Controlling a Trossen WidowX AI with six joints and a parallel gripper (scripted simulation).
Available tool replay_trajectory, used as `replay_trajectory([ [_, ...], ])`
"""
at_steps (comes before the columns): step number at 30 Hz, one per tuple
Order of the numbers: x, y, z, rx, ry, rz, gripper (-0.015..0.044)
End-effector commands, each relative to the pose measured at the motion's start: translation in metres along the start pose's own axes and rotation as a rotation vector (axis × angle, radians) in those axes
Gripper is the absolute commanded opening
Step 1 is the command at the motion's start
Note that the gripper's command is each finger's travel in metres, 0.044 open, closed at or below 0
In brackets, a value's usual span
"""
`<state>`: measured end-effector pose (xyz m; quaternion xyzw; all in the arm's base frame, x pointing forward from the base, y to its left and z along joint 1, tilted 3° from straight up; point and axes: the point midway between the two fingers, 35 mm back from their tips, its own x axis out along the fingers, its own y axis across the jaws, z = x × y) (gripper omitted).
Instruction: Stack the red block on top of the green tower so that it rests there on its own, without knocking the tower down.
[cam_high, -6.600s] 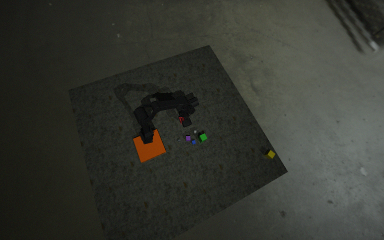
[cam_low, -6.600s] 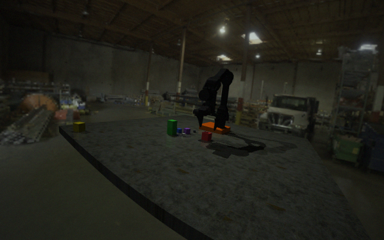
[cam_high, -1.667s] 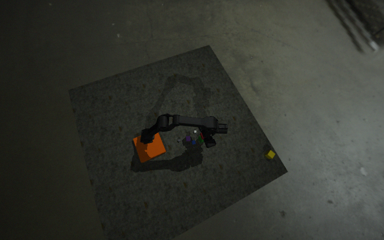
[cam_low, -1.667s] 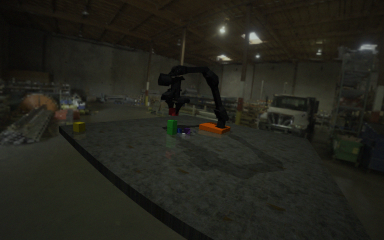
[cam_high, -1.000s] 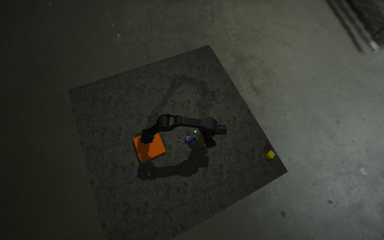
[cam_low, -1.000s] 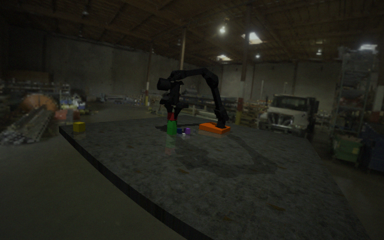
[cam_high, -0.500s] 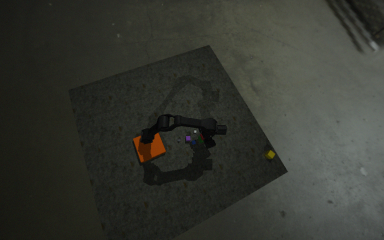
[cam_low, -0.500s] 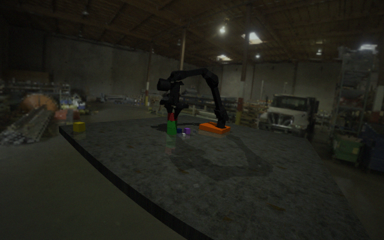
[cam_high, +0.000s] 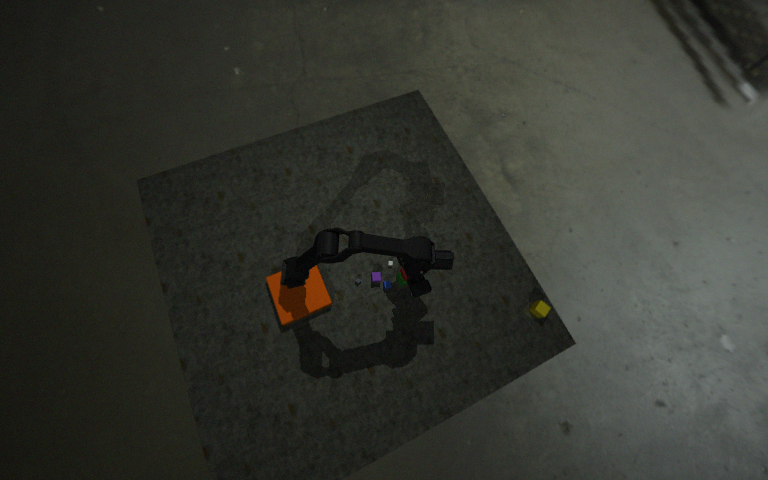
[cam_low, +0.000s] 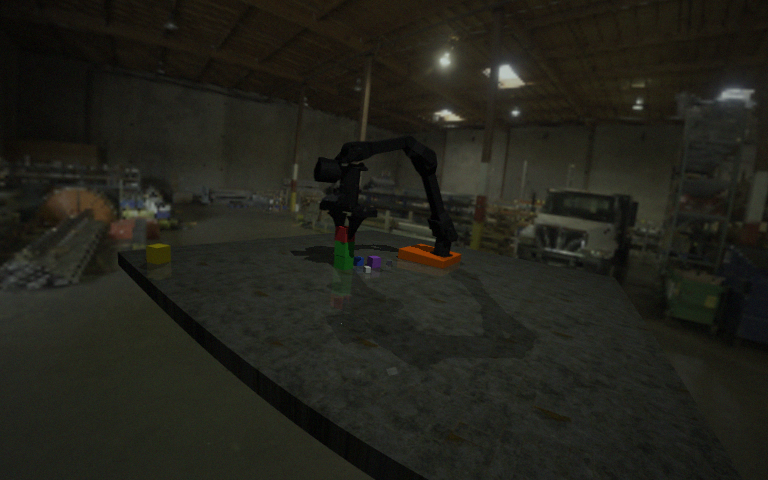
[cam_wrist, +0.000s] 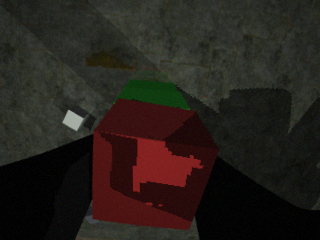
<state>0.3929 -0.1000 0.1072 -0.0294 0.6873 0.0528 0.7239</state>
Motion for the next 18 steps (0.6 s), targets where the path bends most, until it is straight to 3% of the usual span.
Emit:
replay_trajectory([
  [1, 0.0018, 0.0010, -0.0006, -0.004, 0.002, 0.006, 0.0000],
  [8, -0.0070, 0.0008, -0.0003, -0.004, 0.002, 0.006, 0.0000],
  [18, -0.0007, 0.0005, -0.0015, 0.001, 0.007, 0.003, 0.0263],
])
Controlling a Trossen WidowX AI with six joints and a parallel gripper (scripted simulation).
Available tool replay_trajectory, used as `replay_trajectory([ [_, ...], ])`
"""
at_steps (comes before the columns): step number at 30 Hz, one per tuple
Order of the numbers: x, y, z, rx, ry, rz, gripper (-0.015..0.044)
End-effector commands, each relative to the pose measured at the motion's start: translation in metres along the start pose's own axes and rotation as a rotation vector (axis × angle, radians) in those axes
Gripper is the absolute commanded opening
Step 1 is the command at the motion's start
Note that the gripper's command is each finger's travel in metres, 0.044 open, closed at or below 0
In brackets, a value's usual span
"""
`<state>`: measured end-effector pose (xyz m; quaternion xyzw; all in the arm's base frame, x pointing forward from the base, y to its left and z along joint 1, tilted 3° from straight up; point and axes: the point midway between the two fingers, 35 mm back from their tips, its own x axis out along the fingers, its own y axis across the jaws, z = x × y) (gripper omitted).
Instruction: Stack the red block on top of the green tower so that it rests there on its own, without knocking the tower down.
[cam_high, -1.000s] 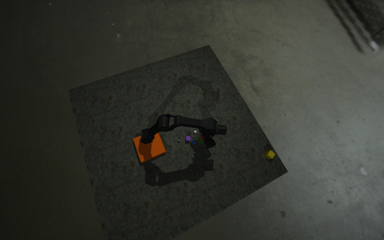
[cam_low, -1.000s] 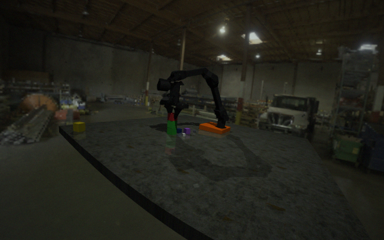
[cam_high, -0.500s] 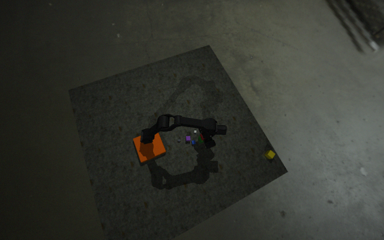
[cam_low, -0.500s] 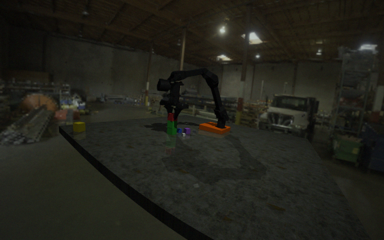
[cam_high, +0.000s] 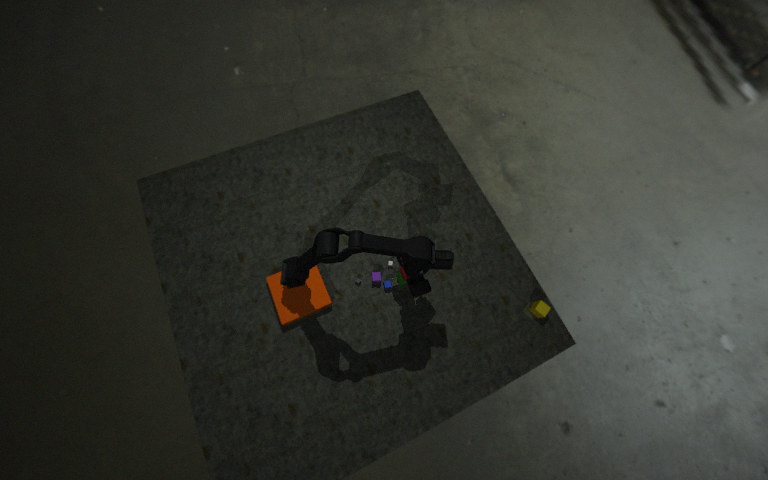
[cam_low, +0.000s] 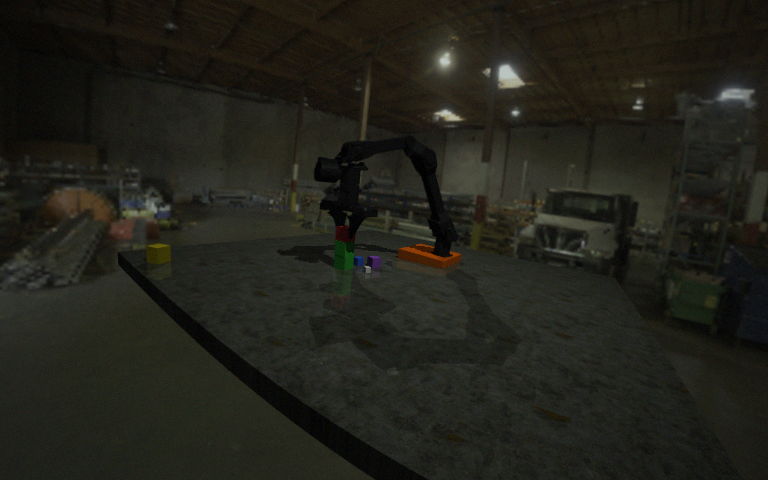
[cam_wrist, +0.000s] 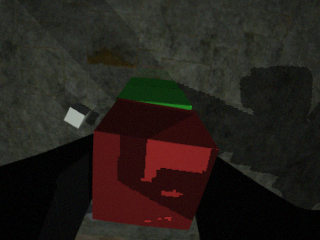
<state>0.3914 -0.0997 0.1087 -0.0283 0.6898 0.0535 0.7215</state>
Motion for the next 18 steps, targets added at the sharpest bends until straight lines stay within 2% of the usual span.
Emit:
replay_trajectory([
  [1, 0.0008, 0.0001, -0.0001, 0.000, 0.001, 0.000, 0.0289],
  [7, 0.0008, 0.0001, -0.0001, 0.000, 0.001, 0.000, 0.0440],
  [18, 0.0008, 0.0001, -0.0001, 0.000, 0.001, 0.000, 0.0440],
])
